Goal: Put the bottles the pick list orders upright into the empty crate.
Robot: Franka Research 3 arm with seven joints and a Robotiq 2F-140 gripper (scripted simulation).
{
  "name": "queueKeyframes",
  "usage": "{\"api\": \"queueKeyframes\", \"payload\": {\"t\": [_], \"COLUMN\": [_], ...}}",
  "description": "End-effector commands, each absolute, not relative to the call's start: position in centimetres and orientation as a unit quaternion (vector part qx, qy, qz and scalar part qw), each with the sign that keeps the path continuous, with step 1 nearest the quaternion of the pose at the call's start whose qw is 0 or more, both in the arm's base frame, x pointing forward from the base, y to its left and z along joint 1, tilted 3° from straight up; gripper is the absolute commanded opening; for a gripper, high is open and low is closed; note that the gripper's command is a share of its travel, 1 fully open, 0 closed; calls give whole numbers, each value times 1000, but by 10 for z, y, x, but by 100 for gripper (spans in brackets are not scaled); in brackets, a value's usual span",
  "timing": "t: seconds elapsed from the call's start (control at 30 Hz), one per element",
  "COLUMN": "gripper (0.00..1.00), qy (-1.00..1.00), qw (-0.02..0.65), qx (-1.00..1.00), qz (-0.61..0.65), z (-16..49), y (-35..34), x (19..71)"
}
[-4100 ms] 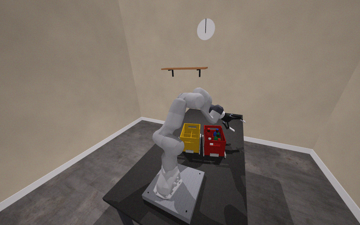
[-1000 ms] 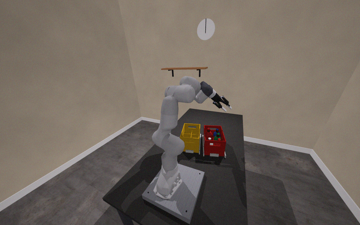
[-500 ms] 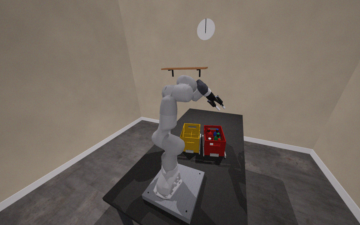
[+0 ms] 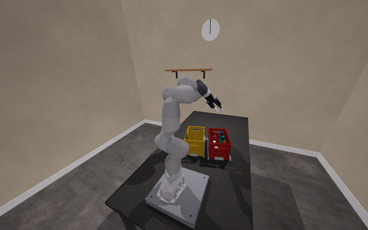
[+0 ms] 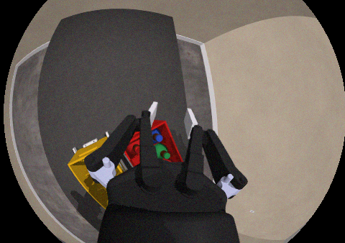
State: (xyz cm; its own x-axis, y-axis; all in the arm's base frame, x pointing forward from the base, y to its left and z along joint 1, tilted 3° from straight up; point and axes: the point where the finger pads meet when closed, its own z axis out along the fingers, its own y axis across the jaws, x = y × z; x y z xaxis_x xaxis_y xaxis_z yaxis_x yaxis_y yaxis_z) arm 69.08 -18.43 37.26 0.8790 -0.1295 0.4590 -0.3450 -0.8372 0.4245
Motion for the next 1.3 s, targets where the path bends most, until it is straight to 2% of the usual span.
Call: {"api": "queueKeyframes", "payload": {"t": [0.0,0.07,0.17,0.57,0.67,1.03,1.13,1.27], "gripper": [38,38,38,38,38,38,38,38], "qy": [-144,-144,-166,-166,-186,-186,-202,-202], "qw": [251,251,209,209,168,168,130,130], "qx": [934,934,941,941,947,947,953,953], "qz": [210,210,207,207,199,199,185,185], "z": [370,370,370,370,370,369,369,369], "y": [-166,-160,-145,-98,-84,-40,-26,-8], "x": [686,686,683,674,670,658,653,646]}}
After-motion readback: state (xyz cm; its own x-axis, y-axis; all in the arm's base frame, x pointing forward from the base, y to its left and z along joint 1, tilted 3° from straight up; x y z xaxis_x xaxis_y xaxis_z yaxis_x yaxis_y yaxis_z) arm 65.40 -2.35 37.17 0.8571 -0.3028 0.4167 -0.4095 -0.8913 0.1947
